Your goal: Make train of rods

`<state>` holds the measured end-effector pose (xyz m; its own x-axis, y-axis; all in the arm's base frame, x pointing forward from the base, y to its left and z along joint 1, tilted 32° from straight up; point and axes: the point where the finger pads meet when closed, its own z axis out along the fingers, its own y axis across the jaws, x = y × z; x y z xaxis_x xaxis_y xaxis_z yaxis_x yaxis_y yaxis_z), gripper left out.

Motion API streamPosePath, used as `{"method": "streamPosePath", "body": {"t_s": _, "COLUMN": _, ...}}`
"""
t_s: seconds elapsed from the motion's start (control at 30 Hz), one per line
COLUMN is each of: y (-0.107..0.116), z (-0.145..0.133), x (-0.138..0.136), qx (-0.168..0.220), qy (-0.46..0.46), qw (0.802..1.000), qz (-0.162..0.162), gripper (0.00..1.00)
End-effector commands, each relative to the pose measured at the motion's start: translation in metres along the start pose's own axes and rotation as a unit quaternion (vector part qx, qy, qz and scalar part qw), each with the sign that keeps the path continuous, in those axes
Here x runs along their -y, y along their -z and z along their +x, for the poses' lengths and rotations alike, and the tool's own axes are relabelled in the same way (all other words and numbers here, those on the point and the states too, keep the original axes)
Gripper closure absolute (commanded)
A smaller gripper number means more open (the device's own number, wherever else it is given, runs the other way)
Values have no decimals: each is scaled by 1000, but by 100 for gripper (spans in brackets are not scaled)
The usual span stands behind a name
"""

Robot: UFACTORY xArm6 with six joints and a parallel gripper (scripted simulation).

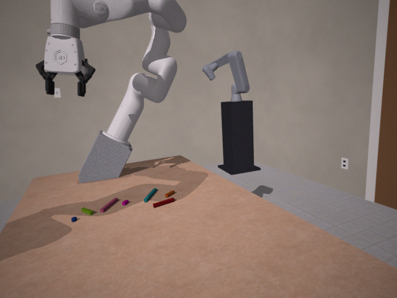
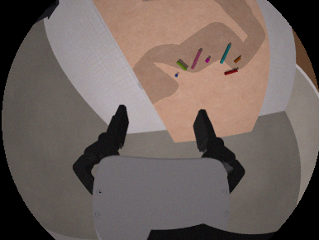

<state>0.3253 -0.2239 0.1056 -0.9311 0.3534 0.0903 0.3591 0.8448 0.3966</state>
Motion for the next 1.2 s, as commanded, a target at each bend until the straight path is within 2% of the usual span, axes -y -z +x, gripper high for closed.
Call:
{"method": "streamPosePath", "body": {"t_s": 0.0, "y": 1, "z": -1, "x": 0, "qx": 2, "qy": 0, "qw": 1000, "qz": 1, "gripper": 0}}
{"method": "streamPosePath", "body": {"t_s": 0.7, "y": -2, "z": -4, "x": 0, "qx": 1, "qy": -14, "qw": 1000, "qz": -1, "gripper": 0}}
{"method": "streamPosePath", "body": {"t_s": 0.83, "y": -15, "z": -16, "x": -3, "qx": -1, "qy": -72, "qw": 997, "qz": -9, "gripper": 0}}
{"method": "streamPosePath", "body": {"t_s": 1.0, "y": -43, "z": -35, "x": -8, "qx": -8, "qy": -180, "qw": 983, "qz": -21, "gripper": 0}}
{"method": "streamPosePath", "body": {"t_s": 1.1, "y": -43, "z": -35, "x": -8, "qx": -8, "qy": -180, "qw": 983, "qz": -21, "gripper": 0}}
{"method": "streamPosePath", "body": {"t_s": 1.17, "y": -63, "z": -47, "x": -11, "qx": -14, "qy": -251, "qw": 968, "qz": -27, "gripper": 0}}
